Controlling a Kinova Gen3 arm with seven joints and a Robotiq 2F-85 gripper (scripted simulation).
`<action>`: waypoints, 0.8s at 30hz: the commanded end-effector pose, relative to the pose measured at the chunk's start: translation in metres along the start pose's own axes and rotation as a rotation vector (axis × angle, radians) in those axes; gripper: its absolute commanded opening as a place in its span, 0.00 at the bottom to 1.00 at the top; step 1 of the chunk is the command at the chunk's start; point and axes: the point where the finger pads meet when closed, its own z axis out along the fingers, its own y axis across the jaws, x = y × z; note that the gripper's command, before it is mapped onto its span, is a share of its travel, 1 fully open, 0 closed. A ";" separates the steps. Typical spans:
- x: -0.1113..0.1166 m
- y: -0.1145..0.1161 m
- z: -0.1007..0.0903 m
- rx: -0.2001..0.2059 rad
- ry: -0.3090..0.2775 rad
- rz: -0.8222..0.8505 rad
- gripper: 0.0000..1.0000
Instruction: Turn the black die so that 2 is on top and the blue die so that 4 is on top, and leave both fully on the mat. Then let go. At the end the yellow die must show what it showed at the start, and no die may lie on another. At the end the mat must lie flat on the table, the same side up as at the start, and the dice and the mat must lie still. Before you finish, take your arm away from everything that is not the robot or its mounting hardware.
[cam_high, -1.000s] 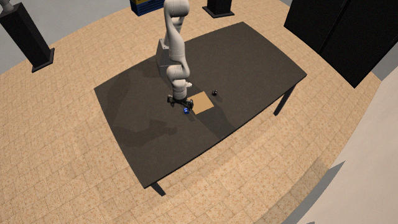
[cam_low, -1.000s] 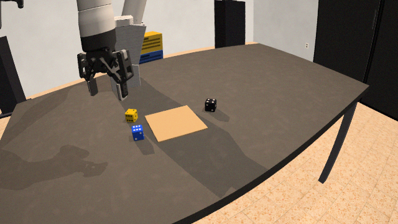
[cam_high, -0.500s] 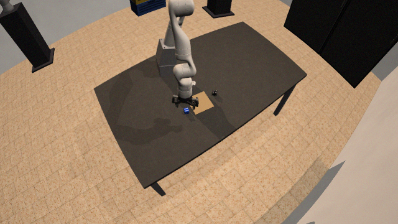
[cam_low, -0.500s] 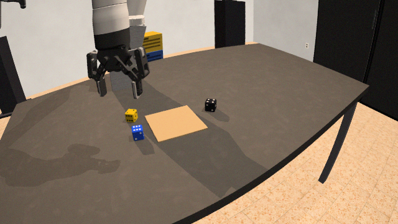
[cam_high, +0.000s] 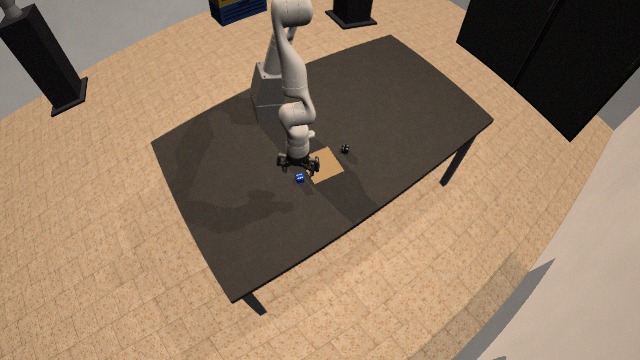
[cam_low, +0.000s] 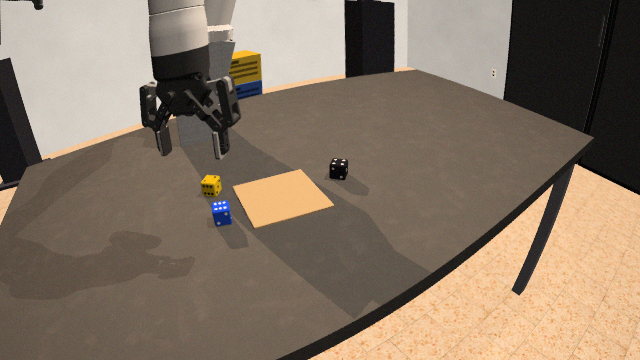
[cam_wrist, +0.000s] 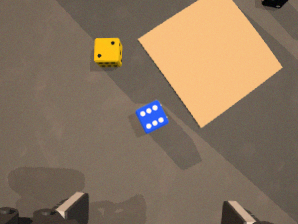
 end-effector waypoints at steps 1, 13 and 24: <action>0.000 0.000 0.005 0.001 0.000 0.000 1.00; -0.001 0.001 0.071 0.001 0.000 0.000 1.00; -0.001 0.001 0.098 0.001 0.000 0.000 1.00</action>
